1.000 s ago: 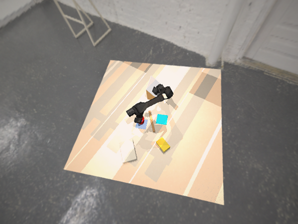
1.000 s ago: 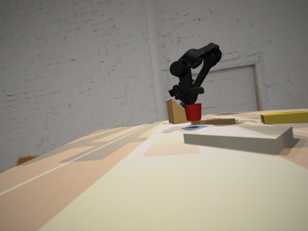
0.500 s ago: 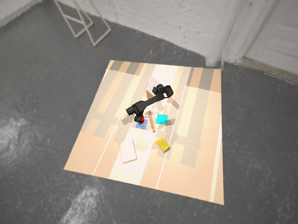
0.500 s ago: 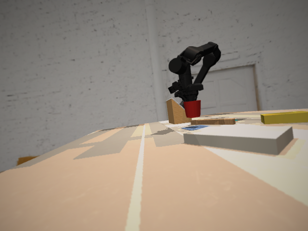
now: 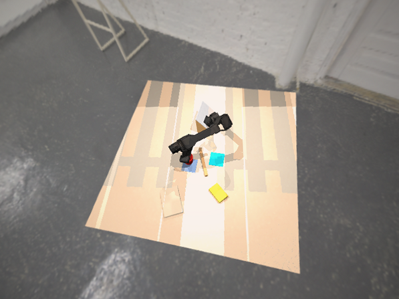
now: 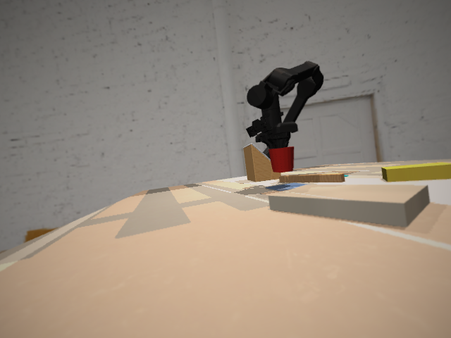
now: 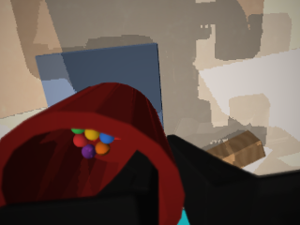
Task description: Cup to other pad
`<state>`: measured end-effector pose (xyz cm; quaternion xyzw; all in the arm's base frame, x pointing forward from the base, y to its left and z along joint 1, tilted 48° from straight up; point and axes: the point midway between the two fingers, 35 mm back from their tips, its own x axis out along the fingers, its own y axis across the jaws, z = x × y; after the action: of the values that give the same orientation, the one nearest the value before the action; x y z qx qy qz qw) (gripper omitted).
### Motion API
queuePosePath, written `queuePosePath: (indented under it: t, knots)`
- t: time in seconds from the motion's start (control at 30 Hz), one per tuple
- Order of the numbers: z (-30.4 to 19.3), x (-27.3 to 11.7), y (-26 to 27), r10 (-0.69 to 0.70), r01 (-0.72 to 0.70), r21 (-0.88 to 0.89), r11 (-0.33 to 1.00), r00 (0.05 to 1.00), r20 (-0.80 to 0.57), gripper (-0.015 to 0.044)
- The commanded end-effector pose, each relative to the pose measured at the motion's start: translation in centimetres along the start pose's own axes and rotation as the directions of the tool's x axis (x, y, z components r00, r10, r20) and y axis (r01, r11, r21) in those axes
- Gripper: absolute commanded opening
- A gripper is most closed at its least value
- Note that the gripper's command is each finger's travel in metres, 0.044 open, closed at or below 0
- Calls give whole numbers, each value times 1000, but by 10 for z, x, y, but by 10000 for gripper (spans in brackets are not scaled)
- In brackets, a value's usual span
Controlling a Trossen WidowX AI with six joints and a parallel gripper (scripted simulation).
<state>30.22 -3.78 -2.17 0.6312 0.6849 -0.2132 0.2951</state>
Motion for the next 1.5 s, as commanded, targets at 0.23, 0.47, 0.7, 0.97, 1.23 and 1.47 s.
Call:
queuePosePath:
  t: [0.23, 0.47, 0.7, 0.97, 1.23, 1.47]
  knots:
    - [-11, 0, -4, 0, 0, -1, 1000, 1000, 1, 0]
    - [-23, 0, -8, 0, 0, -2, 1000, 1000, 2, 0]
    - [-35, 0, -13, 0, 0, -3, 1000, 1000, 2, 0]
    - [-49, -1, -18, 0, 0, -3, 1000, 1000, 2, 0]
    - [-63, -1, -23, 0, 0, -3, 1000, 1000, 1, 0]
    - [-74, -1, -27, 0, 0, -2, 1000, 1000, 1, 0]
